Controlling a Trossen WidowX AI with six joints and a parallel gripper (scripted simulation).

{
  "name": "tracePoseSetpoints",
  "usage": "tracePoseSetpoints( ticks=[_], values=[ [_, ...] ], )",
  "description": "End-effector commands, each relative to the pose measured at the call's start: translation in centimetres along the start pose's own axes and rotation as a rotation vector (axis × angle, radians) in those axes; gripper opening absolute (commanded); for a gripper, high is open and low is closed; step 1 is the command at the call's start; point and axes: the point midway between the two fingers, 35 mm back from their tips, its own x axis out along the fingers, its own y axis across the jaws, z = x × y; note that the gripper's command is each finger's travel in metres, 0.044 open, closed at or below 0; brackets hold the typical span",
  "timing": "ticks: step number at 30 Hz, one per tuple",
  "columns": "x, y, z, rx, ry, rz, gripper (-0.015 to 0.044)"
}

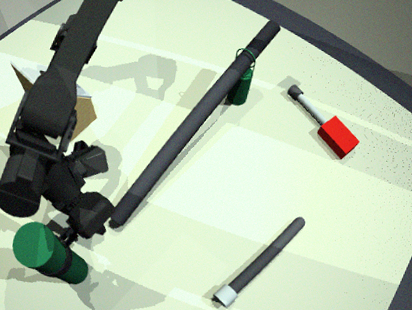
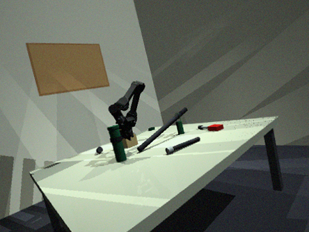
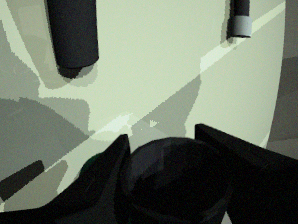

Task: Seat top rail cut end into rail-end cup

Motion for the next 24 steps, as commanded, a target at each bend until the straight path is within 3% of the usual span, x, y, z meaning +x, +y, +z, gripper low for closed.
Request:
tracePoseSetpoints(
  ticks=[1,17,24],
  values=[
    [0.05,-0.10,-0.04,0.008,0.006,0.001,0.0000],
    [0.09,-0.14,0.03,0.020,0.006,0.002,0.0000],
    [0.09,-0.14,0.03,0.020,0.006,0.002,0.0184]
  ],
)
